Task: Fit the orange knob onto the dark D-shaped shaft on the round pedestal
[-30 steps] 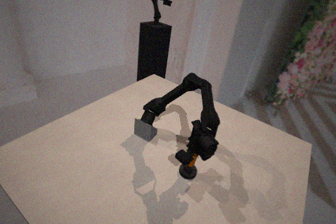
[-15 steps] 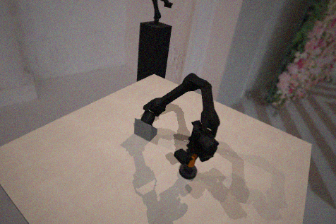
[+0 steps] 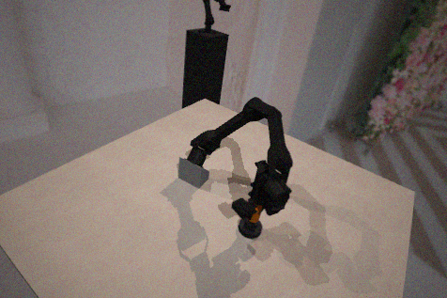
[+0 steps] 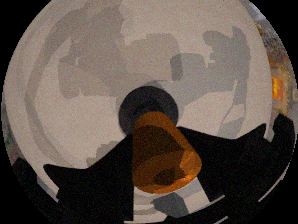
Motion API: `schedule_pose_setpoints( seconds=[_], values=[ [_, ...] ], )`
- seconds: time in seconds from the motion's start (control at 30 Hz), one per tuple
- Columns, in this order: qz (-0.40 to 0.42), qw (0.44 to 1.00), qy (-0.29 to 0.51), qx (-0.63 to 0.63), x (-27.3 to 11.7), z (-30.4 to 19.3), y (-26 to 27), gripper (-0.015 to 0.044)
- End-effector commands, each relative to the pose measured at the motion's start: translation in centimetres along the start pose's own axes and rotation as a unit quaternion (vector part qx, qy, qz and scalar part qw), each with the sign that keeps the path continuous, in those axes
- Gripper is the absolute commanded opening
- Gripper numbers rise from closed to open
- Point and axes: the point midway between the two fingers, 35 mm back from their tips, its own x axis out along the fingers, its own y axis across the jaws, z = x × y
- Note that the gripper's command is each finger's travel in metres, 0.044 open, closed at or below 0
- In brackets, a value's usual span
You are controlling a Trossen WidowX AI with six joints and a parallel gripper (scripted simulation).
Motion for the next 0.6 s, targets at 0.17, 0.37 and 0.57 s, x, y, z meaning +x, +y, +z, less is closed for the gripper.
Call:
schedule_pose_setpoints(
  seconds=[0.17, 0.37, 0.57],
  values=[
    [0.001, 1.000, 0.000, 0.003, -0.48, -0.27, 0.00, 0.0000],
    [0.001, 0.996, 0.000, 0.087, -0.47, -0.24, -0.07, 0.0000],
    [0.001, 0.994, 0.000, 0.107, -0.22, -0.14, -0.18, 0.0000]
  ],
)
